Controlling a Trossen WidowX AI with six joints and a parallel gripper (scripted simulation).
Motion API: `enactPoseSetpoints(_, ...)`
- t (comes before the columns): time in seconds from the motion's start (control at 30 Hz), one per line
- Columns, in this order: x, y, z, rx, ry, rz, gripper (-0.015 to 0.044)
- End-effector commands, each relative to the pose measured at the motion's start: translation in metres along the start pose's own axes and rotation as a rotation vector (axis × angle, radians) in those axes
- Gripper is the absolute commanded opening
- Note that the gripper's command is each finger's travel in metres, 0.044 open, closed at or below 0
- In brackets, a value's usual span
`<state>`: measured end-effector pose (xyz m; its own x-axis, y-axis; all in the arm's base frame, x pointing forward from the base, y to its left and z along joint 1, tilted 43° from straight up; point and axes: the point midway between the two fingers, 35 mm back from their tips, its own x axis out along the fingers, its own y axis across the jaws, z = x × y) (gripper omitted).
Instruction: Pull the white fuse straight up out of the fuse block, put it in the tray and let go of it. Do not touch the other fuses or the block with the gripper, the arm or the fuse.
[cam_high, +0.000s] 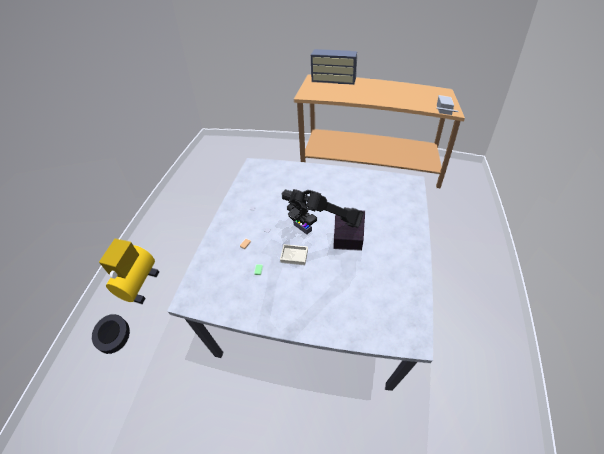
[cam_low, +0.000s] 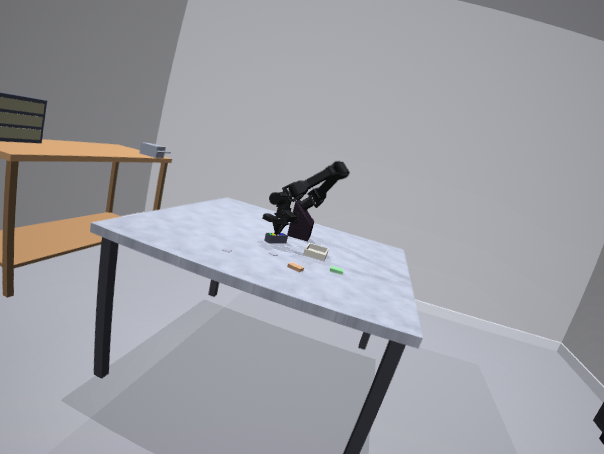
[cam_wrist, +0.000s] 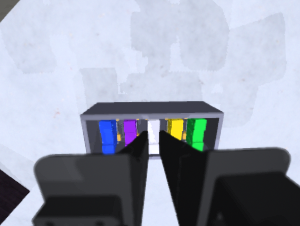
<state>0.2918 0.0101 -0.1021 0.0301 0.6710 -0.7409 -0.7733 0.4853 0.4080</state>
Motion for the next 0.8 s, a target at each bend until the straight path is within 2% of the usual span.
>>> enactPoseSetpoints(0.0, -0.002, 0.0, 0.0, -0.001, 0.0, 0.0, 0.0)
enactPoseSetpoints(0.77, -0.013, -0.001, 0.0, 0.0, 0.0, -0.001, 0.0)
